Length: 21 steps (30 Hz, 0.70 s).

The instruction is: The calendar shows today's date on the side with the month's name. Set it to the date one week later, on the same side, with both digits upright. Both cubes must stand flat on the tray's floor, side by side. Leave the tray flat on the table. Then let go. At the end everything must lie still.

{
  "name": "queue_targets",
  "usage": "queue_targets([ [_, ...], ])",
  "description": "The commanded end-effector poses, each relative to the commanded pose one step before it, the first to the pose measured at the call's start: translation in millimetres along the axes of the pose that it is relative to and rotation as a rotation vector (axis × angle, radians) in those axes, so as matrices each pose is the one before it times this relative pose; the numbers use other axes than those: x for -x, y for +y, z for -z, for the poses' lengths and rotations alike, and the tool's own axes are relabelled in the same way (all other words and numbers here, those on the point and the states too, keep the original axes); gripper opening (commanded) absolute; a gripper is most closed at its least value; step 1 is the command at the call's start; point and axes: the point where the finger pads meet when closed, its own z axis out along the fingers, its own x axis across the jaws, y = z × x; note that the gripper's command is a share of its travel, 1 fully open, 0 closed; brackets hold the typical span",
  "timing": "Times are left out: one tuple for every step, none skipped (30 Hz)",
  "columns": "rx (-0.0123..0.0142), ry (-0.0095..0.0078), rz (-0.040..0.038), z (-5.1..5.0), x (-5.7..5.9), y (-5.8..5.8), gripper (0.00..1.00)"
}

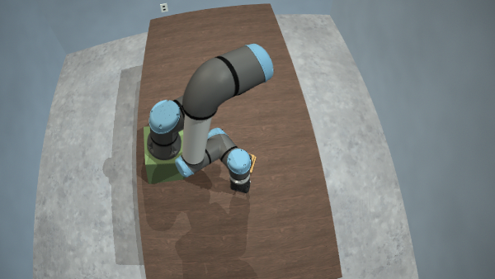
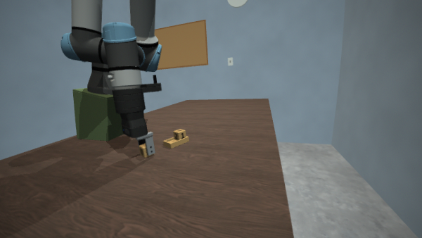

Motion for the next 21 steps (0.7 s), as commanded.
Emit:
queue_targets([
  [0.00053,0.00091,0.00013,0.21,-0.29,0.14,0.90],
  [0.00000,0.00000,0.00000,0.00,0.00,0.00,0.90],
  [0.00000,0.00000,0.00000,0.00,0.00,0.00,0.60],
  [0.00000,0.00000,0.00000,0.00,0.00,0.00,0.60],
  [0.00000,0.00000,0.00000,0.00,0.00,0.00,0.60],
  [0.00000,0.00000,0.00000,0.00,0.00,0.00,0.60],
  [0.00000,0.00000,0.00000,0.00,0.00,0.00,0.60],
  [0.00000,0.00000,0.00000,0.00,0.00,0.00,0.60],
  [0.00000,0.00000,0.00000,0.00,0.00,0.00,0.60],
  [0.00000,0.00000,0.00000,0.00,0.00,0.00,0.60],
  [0.00000,0.00000,0.00000,0.00,0.00,0.00,0.60],
  [0.00000,0.00000,0.00000,0.00,0.00,0.00,0.60],
  [0.00000,0.00000,0.00000,0.00,0.00,0.00,0.60],
  [0.00000,0.00000,0.00000,0.00,0.00,0.00,0.60],
  [0.00000,0.00000,0.00000,0.00,0.00,0.00,0.60],
  [0.00000,0.00000,0.00000,0.00,0.00,0.00,0.60],
  [0.00000,0.00000,0.00000,0.00,0.00,0.00,0.60],
  [0.00000,0.00000,0.00000,0.00,0.00,0.00,0.60],
  [0.00000,0.00000,0.00000,0.00,0.00,0.00,0.60],
  [0.00000,0.00000,0.00000,0.00,0.00,0.00,0.60],
  [0.00000,0.00000,0.00000,0.00,0.00,0.00,0.60],
])
